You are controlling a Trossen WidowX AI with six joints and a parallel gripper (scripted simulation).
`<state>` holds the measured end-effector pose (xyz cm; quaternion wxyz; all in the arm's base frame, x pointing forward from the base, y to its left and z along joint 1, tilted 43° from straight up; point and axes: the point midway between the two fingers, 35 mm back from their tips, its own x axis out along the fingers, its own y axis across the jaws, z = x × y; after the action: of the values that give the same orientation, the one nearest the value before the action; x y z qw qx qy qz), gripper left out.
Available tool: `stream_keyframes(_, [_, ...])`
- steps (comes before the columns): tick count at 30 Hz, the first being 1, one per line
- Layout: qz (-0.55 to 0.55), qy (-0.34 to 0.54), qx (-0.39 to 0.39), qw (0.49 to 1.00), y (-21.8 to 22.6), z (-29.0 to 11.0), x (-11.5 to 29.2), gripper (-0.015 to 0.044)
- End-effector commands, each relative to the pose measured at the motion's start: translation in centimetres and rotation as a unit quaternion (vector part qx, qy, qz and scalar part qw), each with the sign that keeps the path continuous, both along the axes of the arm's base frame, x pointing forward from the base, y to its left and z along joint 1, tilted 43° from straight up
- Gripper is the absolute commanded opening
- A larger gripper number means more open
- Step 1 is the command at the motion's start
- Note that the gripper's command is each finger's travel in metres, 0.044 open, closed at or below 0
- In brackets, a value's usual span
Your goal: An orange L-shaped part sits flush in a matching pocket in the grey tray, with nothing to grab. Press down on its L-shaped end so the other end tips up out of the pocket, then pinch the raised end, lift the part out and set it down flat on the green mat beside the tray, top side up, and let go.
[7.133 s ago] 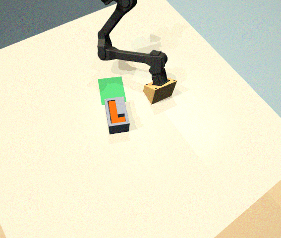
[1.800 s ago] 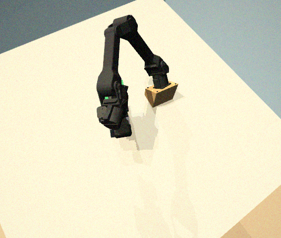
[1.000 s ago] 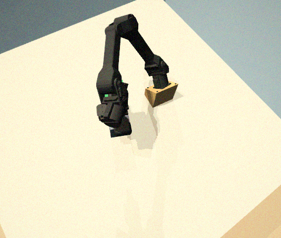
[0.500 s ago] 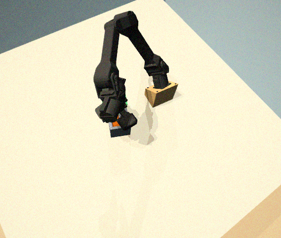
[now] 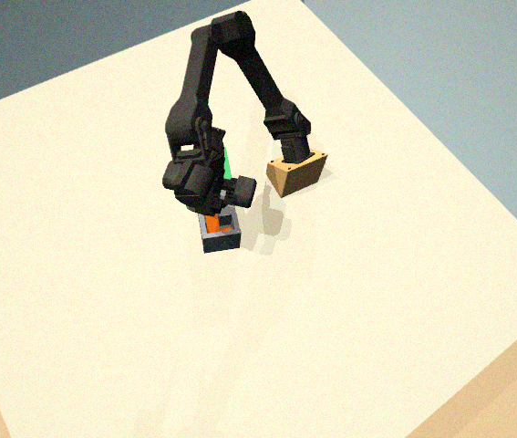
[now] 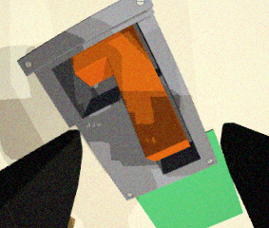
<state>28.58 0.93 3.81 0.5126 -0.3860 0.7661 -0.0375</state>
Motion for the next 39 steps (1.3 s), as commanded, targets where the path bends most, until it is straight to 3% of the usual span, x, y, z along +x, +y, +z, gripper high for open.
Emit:
stream_keyframes(1, [0.155,0.144,0.029,0.977,-1.8,1.4,-1.7,0.0280])
stream_keyframes(14, [0.155,0.144,0.029,0.977,-1.9,1.3,-1.7,0.0280])
stream_keyframes(39, [0.155,0.143,0.029,0.977,-5.2,-2.6,-2.6,0.0280])
